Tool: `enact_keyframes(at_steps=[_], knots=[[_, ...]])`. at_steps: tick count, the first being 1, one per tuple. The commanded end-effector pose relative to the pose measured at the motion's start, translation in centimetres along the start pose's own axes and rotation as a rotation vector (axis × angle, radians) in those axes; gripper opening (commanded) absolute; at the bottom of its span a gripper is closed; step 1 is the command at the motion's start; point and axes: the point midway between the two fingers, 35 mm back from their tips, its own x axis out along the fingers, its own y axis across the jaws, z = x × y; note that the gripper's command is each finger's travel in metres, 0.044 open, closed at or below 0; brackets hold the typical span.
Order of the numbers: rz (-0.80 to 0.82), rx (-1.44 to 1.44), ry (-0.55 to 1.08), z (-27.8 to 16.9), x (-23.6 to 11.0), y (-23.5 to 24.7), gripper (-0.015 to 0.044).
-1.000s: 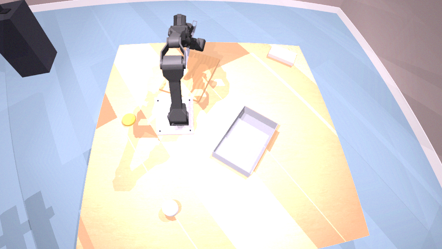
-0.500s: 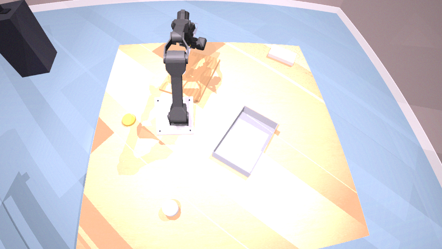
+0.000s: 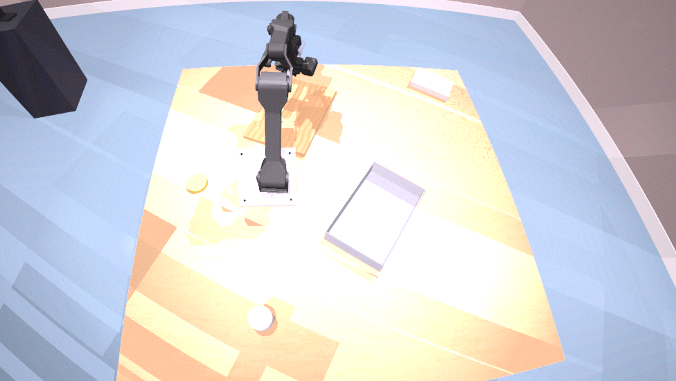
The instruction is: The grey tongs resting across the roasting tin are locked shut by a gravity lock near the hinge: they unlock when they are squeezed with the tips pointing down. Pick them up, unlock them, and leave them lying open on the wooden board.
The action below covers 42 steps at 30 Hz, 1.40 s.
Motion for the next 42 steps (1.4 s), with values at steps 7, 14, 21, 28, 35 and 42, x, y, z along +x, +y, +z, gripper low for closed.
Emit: enact_keyframes(at_steps=[7,14,21,28,35,42], knots=[[0.011,0.013,0.134,-0.4,0.0,-0.2,-0.015],[0.014,0.02,0.226,-0.9,-0.1,-0.5,-0.015],[0.017,0.029,0.319,-1.5,-0.3,-0.8,-0.015],[0.018,0.034,0.365,-1.8,-0.4,-0.9,-0.015],[0.018,0.034,0.365,-1.8,-0.4,-0.9,-0.015],[0.018,0.034,0.365,-2.0,0.4,-0.9,-0.015]])
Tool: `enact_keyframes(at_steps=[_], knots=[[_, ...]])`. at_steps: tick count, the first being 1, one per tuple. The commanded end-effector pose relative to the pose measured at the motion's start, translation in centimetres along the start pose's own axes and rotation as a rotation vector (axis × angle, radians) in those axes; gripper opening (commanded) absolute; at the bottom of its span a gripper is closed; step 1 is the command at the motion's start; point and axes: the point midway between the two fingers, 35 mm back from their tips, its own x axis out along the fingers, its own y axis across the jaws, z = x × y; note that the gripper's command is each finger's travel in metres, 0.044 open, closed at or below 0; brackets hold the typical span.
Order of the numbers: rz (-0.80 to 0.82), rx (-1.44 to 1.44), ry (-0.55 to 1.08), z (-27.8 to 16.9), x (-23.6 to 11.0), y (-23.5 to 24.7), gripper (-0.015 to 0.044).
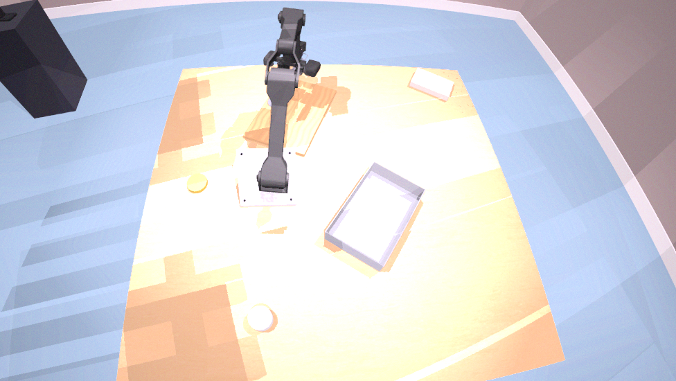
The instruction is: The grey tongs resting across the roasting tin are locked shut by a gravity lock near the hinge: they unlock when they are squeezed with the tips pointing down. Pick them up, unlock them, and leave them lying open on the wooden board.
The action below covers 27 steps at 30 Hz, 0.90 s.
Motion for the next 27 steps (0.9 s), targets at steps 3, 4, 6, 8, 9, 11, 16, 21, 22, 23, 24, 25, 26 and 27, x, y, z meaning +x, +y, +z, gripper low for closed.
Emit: enact_keyframes(at_steps=[3,4,6,8,9,11,16,21,22,23,24,25,26,27], knots=[[0.005,0.003,0.002,0.1,1.0,0.1,-0.015],[0.005,0.003,0.002,0.2,1.1,0.1,-0.015],[0.005,0.003,0.002,0.2,1.5,0.1,-0.015],[0.005,0.003,0.002,0.3,1.8,0.2,-0.015],[0.005,0.003,0.002,0.3,2.0,0.2,-0.015],[0.005,0.003,0.002,0.3,2.3,0.2,-0.015],[0.005,0.003,0.002,0.4,3.1,0.2,-0.015],[0.005,0.003,0.002,0.4,3.9,0.2,-0.015],[0.005,0.003,0.002,0.4,4.1,0.2,-0.015],[0.005,0.003,0.002,0.5,4.3,0.2,-0.015],[0.005,0.003,0.002,0.5,4.4,0.2,-0.015],[0.005,0.003,0.002,0.5,4.6,0.2,-0.015],[0.005,0.003,0.002,0.5,4.7,0.2,-0.015],[0.005,0.003,0.002,0.5,4.9,0.2,-0.015]])
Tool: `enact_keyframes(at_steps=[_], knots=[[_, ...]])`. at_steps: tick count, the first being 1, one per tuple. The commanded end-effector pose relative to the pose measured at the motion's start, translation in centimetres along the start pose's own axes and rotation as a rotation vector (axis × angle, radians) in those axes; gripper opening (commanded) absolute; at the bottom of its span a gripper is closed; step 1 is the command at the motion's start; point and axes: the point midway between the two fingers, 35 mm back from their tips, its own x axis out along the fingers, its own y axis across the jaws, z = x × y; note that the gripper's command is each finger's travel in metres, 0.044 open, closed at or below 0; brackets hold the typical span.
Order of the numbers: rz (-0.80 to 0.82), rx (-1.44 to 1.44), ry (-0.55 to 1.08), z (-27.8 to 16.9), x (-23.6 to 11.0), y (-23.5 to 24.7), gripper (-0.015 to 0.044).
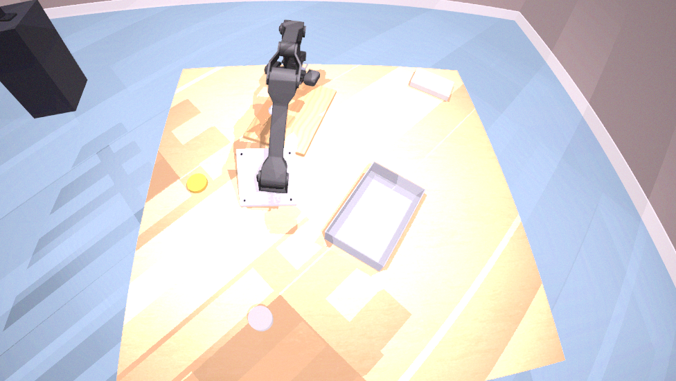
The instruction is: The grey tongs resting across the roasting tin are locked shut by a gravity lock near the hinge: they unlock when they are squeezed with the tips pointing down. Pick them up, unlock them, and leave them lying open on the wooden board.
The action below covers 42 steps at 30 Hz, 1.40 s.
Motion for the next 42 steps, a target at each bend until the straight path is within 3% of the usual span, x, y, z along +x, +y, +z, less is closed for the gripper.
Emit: enact_keyframes(at_steps=[1,42], knots=[[-0.001,-0.003,-0.002,0.1,0.8,0.0,-0.015],[-0.001,-0.003,-0.001,-0.5,6.7,-0.2,-0.015]])
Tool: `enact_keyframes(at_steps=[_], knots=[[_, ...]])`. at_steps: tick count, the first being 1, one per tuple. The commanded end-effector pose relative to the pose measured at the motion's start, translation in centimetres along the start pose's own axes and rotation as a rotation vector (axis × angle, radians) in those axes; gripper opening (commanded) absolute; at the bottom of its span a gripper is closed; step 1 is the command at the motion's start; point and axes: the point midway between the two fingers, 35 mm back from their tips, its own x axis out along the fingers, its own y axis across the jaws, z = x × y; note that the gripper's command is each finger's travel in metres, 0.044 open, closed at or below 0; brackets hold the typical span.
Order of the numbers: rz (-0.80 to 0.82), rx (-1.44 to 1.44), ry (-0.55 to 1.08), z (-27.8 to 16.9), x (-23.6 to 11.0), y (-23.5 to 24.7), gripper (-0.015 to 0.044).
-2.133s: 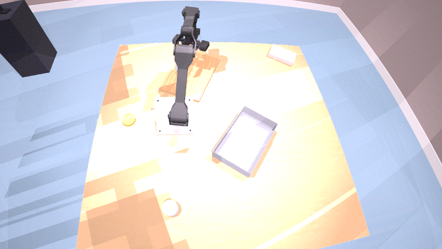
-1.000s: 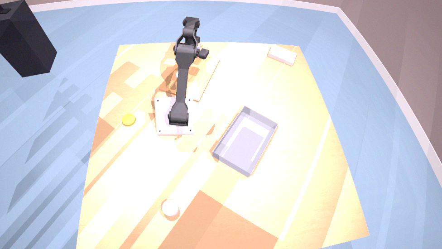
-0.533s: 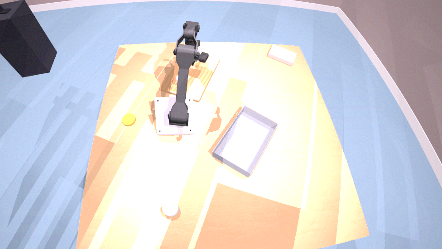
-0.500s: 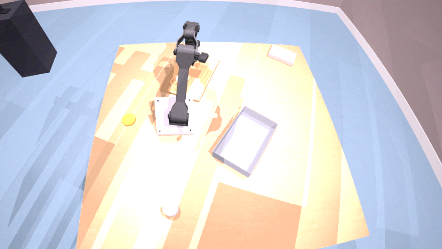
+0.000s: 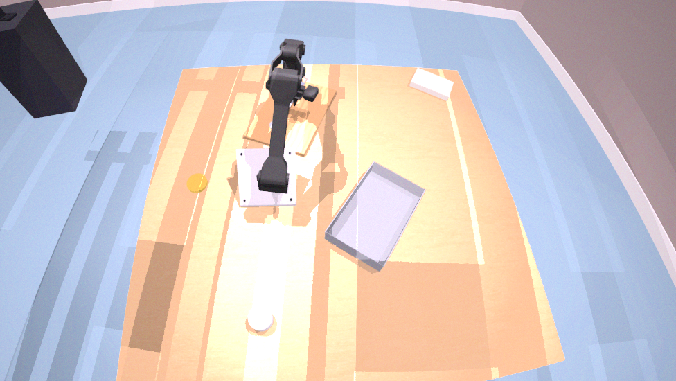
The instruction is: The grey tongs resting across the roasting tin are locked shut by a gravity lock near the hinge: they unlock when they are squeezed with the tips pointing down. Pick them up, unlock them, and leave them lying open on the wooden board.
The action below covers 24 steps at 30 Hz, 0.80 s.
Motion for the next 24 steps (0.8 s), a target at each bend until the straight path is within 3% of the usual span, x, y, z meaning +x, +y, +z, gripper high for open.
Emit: enact_keyframes(at_steps=[1,24], knots=[[-0.004,-0.003,-0.005,0.07,0.16,-0.07,-0.015],[0.0,0.0,0.0,0.0,0.03,0.0,0.044]])
